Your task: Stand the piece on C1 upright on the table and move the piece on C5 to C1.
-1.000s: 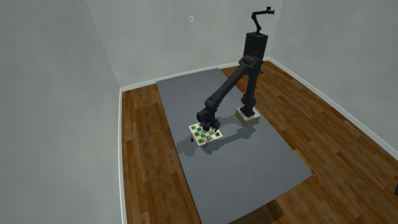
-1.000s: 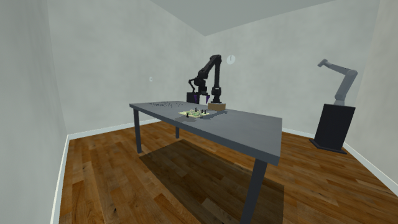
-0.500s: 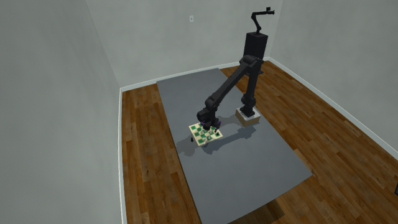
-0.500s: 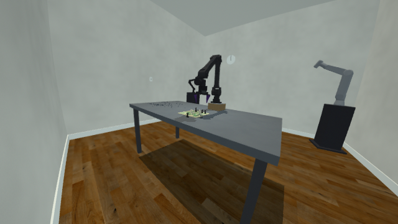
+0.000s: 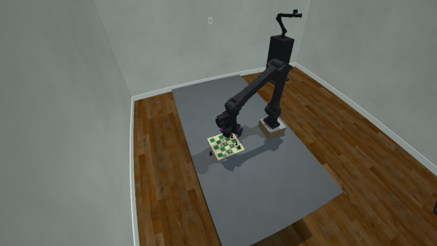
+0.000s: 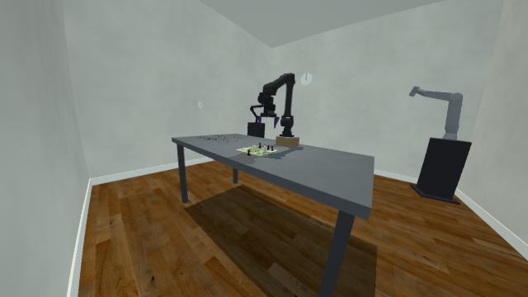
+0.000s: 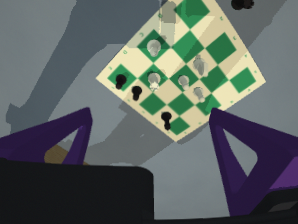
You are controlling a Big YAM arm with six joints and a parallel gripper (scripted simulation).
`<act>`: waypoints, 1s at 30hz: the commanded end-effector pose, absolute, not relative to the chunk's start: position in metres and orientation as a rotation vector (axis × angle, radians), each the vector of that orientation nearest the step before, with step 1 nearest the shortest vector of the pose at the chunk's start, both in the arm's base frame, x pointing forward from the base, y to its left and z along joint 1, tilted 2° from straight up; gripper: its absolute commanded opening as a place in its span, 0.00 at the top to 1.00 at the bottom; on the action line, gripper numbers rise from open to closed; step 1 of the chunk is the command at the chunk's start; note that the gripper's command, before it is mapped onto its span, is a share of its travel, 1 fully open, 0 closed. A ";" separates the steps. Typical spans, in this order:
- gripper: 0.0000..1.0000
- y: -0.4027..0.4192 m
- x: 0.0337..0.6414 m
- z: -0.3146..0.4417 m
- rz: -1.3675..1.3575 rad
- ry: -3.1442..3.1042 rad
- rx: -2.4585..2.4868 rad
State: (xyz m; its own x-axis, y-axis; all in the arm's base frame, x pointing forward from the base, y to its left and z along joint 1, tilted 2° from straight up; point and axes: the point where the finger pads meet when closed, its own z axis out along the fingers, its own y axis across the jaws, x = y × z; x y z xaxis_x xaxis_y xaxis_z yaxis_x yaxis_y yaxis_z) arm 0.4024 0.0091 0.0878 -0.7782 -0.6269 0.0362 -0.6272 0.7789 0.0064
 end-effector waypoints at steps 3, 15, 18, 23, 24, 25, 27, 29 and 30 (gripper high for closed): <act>0.00 0.016 0.431 0.140 0.054 -3.010 1.069; 0.00 0.015 0.431 0.138 0.048 -2.999 1.063; 0.00 0.015 0.431 0.138 0.048 -2.999 1.063; 0.00 0.015 0.431 0.138 0.048 -2.999 1.063; 0.00 0.015 0.431 0.138 0.048 -2.999 1.063; 0.00 0.015 0.431 0.138 0.048 -2.999 1.063; 0.00 0.015 0.431 0.138 0.048 -2.999 1.063; 0.00 0.015 0.431 0.138 0.048 -2.999 1.063; 0.00 0.015 0.431 0.138 0.048 -2.999 1.063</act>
